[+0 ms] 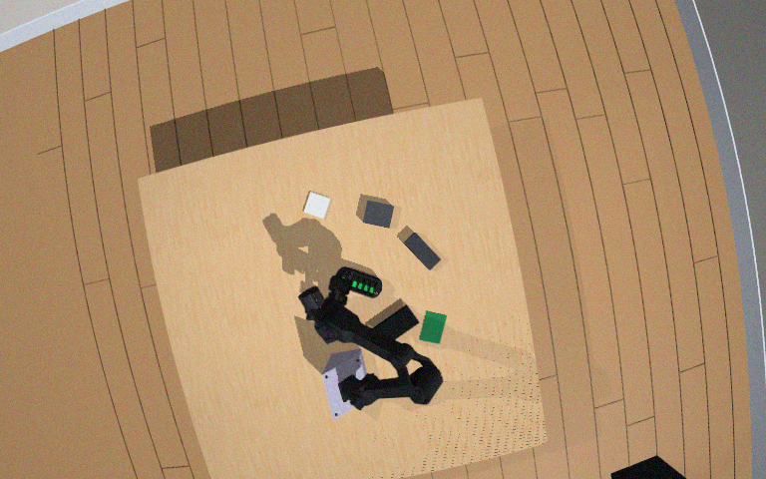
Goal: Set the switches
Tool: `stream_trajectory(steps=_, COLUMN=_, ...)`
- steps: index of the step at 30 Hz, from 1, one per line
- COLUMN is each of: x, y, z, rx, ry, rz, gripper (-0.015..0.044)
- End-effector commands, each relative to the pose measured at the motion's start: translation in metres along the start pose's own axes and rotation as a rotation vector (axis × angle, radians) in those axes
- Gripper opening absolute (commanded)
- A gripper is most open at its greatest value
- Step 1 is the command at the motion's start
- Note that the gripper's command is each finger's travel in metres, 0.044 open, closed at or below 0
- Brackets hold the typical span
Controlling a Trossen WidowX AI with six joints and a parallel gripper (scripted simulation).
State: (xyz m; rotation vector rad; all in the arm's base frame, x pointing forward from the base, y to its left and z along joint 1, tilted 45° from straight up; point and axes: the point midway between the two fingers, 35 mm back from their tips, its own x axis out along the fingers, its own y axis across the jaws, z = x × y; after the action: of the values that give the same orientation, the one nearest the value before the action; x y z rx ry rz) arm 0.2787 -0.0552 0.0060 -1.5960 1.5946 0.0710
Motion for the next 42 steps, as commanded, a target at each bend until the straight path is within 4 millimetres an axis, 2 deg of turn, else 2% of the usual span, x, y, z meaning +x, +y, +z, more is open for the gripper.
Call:
stream_trajectory(steps=1, x=-0.004, y=-0.024, z=-0.026, rx=0.036, ry=0.001, rz=0.081, gripper=0.0)
stream_trajectory(steps=6, x=-0.013, y=-0.05, z=-0.085, rx=0.059, ry=-0.004, rz=0.241, gripper=0.0)
stream_trajectory(steps=8, x=-0.015, y=-0.053, z=-0.094, rx=0.063, ry=-0.006, rz=0.262, gripper=0.0)
stream_trajectory(steps=15, x=-0.014, y=-0.052, z=-0.094, rx=0.063, ry=-0.006, rz=0.262, gripper=0.0)
stream_trajectory(steps=42, x=0.024, y=-0.042, z=-0.094, rx=0.063, ry=-0.004, rz=0.261, gripper=0.0)
